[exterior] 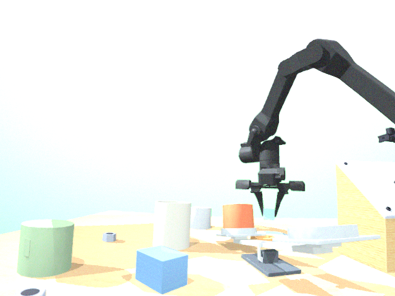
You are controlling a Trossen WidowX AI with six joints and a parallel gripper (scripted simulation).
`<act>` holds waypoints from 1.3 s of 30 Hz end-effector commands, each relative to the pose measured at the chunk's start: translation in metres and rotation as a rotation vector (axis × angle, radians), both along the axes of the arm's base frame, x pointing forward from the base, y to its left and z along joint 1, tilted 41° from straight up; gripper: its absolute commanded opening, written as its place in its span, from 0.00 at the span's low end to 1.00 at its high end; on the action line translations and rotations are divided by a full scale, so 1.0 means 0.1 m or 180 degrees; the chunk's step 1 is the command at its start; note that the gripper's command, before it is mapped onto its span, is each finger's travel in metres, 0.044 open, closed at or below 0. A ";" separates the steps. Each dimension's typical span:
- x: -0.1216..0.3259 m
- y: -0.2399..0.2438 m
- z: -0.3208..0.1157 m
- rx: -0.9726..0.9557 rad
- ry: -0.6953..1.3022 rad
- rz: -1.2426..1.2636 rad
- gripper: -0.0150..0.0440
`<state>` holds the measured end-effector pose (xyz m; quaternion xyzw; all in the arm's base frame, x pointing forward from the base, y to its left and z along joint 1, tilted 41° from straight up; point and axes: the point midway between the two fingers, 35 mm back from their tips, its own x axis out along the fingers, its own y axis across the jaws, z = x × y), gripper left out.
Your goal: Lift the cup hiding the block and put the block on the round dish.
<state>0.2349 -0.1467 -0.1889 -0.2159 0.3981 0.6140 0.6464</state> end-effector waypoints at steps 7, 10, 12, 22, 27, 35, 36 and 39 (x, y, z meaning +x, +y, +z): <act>-0.04 0.17 -0.16 0.0038 0.0021 -0.0005 0.25; -0.04 0.19 -0.19 0.0038 0.0021 -0.0005 0.25; -0.04 0.21 -0.21 0.0038 0.0021 -0.0005 0.25; -0.06 0.25 -0.27 0.0032 0.0029 0.0011 0.34; -0.06 0.25 -0.27 0.0032 0.0029 0.0011 0.57; -0.06 0.25 -0.27 0.0032 0.0029 0.0011 0.92; -0.05 0.24 -0.26 0.0032 0.0029 0.0010 0.97; -0.02 0.07 -0.06 0.0032 0.0026 0.0003 1.00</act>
